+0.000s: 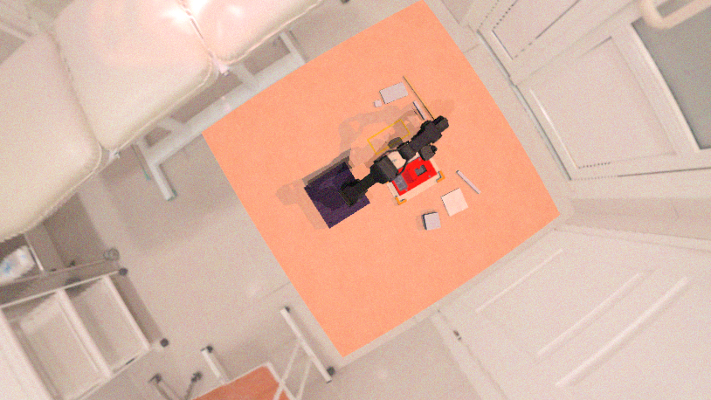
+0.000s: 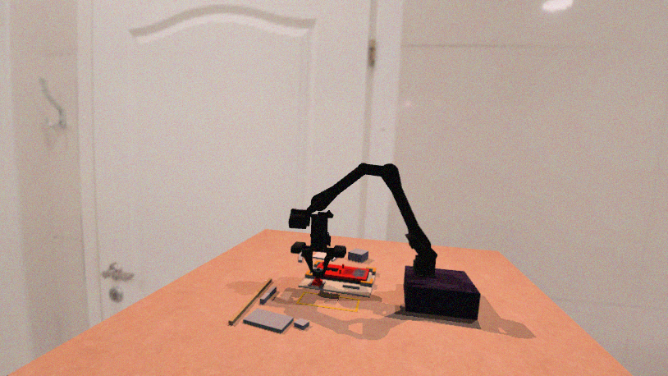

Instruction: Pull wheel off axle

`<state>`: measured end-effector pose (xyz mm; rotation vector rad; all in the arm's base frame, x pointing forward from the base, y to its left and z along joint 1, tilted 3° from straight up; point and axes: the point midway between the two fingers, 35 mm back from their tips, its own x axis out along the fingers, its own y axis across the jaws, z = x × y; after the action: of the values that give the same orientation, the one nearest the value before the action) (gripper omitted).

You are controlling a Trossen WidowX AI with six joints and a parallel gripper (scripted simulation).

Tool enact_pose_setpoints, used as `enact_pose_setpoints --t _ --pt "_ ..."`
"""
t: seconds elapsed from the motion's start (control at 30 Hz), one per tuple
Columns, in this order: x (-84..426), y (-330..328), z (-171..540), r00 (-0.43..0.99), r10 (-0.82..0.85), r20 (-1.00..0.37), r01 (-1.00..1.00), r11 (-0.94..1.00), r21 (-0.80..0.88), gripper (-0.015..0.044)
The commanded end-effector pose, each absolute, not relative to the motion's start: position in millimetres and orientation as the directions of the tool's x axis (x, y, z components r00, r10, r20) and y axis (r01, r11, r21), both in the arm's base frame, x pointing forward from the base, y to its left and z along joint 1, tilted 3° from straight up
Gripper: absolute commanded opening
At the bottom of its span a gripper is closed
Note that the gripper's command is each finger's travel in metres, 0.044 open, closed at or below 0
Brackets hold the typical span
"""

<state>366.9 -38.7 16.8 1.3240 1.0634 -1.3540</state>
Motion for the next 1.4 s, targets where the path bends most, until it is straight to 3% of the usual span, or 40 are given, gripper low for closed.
enact_pose_setpoints --t 0.0,1.37 --pt "366 -39 21 0.017 -0.048 -0.999 0.981 -0.191 0.026 0.0000" --pt "366 -38 34 0.024 -0.050 -0.998 0.981 -0.190 0.034 0.0000"
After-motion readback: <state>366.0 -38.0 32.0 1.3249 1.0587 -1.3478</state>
